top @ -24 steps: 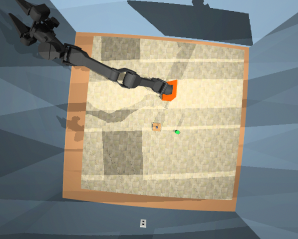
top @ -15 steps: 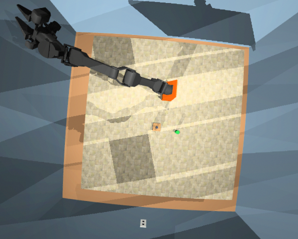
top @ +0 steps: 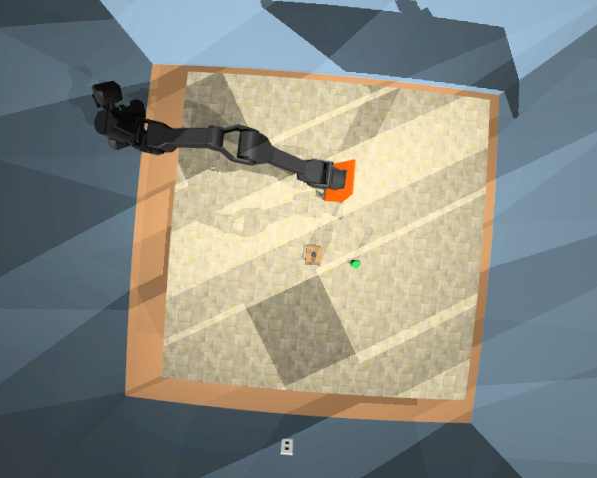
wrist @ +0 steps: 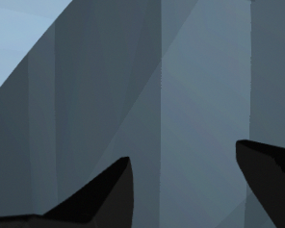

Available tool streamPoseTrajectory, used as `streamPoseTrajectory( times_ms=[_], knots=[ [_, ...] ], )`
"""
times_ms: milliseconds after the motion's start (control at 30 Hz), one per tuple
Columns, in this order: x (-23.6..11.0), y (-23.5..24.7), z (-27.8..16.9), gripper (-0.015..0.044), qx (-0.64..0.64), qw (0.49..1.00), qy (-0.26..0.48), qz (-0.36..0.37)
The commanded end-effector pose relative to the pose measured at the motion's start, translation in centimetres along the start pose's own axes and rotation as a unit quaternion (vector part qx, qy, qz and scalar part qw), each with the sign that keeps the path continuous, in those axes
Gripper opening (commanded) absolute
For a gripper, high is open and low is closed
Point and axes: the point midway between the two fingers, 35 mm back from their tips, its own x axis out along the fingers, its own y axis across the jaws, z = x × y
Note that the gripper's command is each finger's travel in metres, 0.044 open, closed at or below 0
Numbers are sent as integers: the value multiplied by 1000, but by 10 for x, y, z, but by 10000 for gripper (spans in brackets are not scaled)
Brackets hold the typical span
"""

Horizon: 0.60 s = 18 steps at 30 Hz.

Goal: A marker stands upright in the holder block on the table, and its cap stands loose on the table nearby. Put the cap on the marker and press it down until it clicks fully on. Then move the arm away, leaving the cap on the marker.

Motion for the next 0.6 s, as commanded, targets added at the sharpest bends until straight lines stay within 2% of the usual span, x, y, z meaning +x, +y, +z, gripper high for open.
streamPoseTrajectory(
  times_ms=[0,267,567],
  knots=[
    [-7,-56,12,240,-18,997,-23,-70],
    [-50,-186,29,240,-62,970,-52,-229],
    [-143,-305,25,240,-114,913,-38,-389]
  ],
)
